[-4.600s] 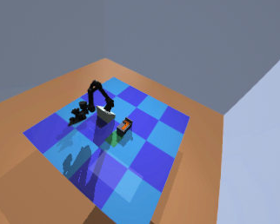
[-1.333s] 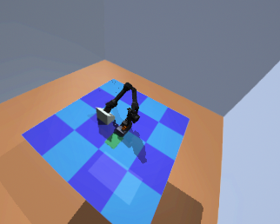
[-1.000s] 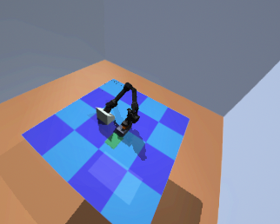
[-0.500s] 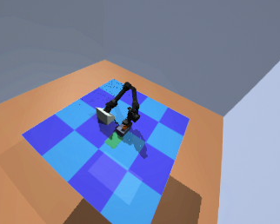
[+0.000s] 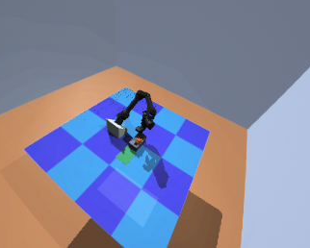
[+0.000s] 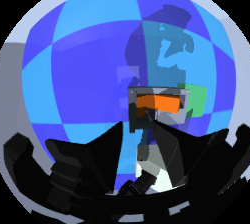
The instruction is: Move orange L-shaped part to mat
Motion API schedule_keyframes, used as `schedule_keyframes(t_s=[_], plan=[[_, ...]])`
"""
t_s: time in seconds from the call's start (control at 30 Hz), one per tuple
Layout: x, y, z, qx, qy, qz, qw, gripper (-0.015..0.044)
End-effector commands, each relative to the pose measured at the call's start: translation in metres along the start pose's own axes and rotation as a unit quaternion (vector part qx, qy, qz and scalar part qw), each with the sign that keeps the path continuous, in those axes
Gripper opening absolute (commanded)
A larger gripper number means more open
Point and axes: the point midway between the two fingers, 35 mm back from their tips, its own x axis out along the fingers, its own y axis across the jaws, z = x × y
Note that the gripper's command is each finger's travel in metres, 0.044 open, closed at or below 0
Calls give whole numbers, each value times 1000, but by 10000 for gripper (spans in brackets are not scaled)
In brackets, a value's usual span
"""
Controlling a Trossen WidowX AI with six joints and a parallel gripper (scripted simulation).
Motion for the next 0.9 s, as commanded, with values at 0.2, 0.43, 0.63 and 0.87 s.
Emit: schedule_keyframes(t_s=[0.2,0.43,0.63,0.87], plan=[[0,0,0,0,0,0,1000,180],[0,0,0,0,0,0,1000,180],[0,0,0,0,0,0,1000,180],[0,-4,1,-42,0,0,999,259]])
